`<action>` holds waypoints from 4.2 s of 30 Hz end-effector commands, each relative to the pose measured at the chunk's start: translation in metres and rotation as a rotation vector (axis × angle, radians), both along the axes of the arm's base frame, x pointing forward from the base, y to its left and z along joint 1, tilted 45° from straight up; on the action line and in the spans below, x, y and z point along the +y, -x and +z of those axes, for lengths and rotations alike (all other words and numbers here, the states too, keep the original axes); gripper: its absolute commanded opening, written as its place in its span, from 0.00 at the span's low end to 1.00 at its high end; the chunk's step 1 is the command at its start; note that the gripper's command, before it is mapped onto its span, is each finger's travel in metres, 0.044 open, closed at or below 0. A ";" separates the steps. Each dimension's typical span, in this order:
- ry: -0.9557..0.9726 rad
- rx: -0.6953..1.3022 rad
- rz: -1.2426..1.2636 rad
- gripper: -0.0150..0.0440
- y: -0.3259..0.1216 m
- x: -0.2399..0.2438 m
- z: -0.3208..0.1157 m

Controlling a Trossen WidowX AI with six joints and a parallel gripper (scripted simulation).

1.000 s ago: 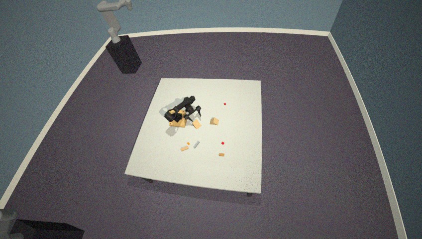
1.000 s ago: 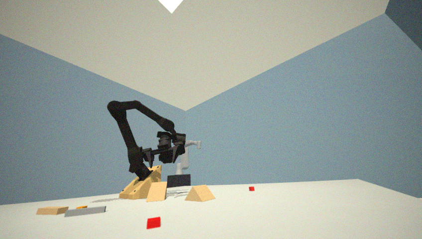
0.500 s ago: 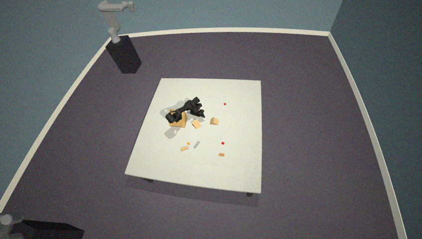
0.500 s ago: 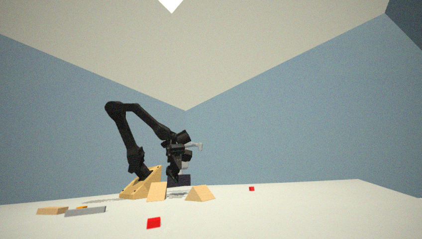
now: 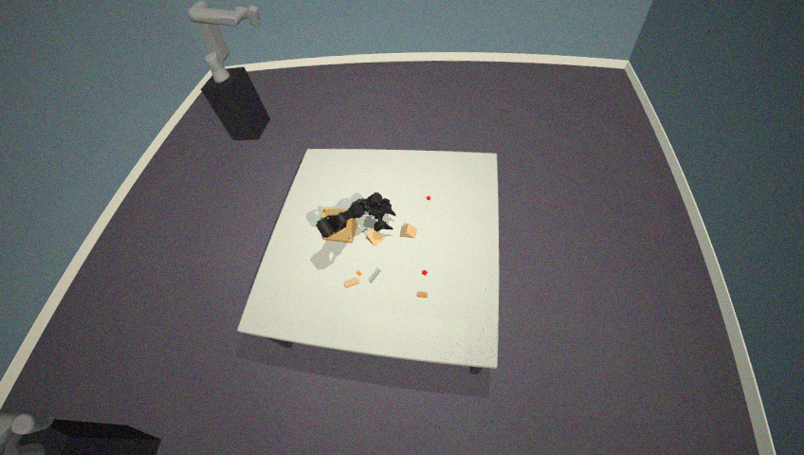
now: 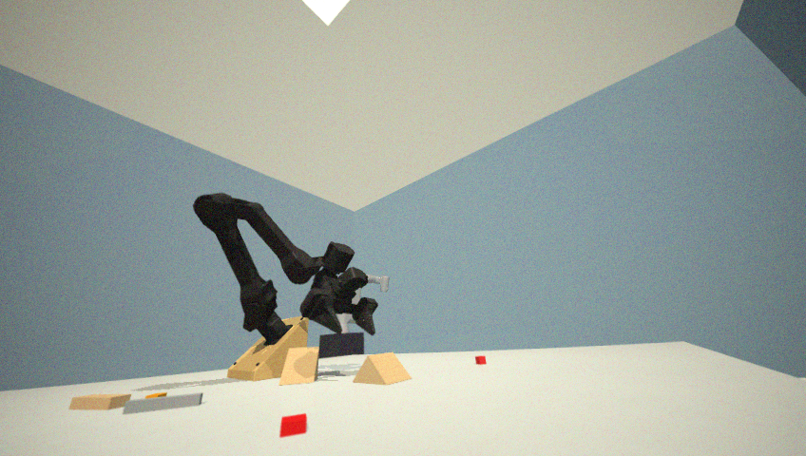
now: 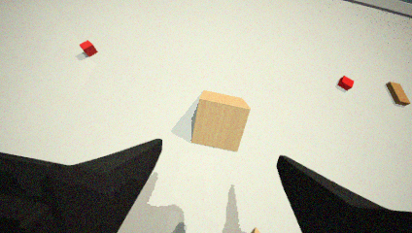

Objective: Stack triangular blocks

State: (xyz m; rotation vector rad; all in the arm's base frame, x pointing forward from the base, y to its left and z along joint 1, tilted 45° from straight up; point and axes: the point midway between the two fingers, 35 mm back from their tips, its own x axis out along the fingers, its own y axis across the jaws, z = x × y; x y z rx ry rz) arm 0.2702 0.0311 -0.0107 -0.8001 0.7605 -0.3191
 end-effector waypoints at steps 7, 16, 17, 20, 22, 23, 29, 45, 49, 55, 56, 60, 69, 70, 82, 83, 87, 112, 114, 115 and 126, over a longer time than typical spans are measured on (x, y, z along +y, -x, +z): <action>-0.065 -0.046 -0.027 1.00 -0.007 -0.004 -0.004; -0.073 -0.039 -0.031 1.00 -0.045 -0.026 -0.028; -0.072 -0.040 -0.031 1.00 -0.049 -0.029 -0.030; -0.067 -0.045 -0.028 1.00 -0.061 -0.040 -0.038; -0.062 -0.050 -0.026 1.00 -0.067 -0.048 -0.044; -0.059 -0.052 -0.025 1.00 -0.070 -0.052 -0.046; -0.056 -0.054 -0.025 1.00 -0.072 -0.055 -0.047; -0.056 -0.054 -0.025 1.00 -0.071 -0.057 -0.045; -0.056 -0.054 -0.025 1.00 -0.071 -0.057 -0.045; -0.056 -0.054 -0.025 1.00 -0.071 -0.057 -0.045; -0.056 -0.054 -0.025 1.00 -0.071 -0.057 -0.045; -0.056 -0.054 -0.025 1.00 -0.071 -0.057 -0.045; -0.056 -0.054 -0.025 1.00 -0.071 -0.057 -0.045; -0.056 -0.054 -0.025 1.00 -0.071 -0.057 -0.045; -0.055 -0.053 -0.030 0.75 -0.070 -0.057 -0.046; -0.055 -0.053 -0.030 0.74 -0.070 -0.057 -0.046; -0.055 -0.053 -0.030 0.70 -0.070 -0.057 -0.046; -0.065 -0.050 -0.031 0.25 -0.074 0.005 0.012; -0.063 -0.052 -0.030 0.25 -0.072 0.010 0.020; -0.063 -0.053 -0.029 0.25 -0.072 0.013 0.023; -0.062 -0.053 -0.029 0.25 -0.071 0.015 0.025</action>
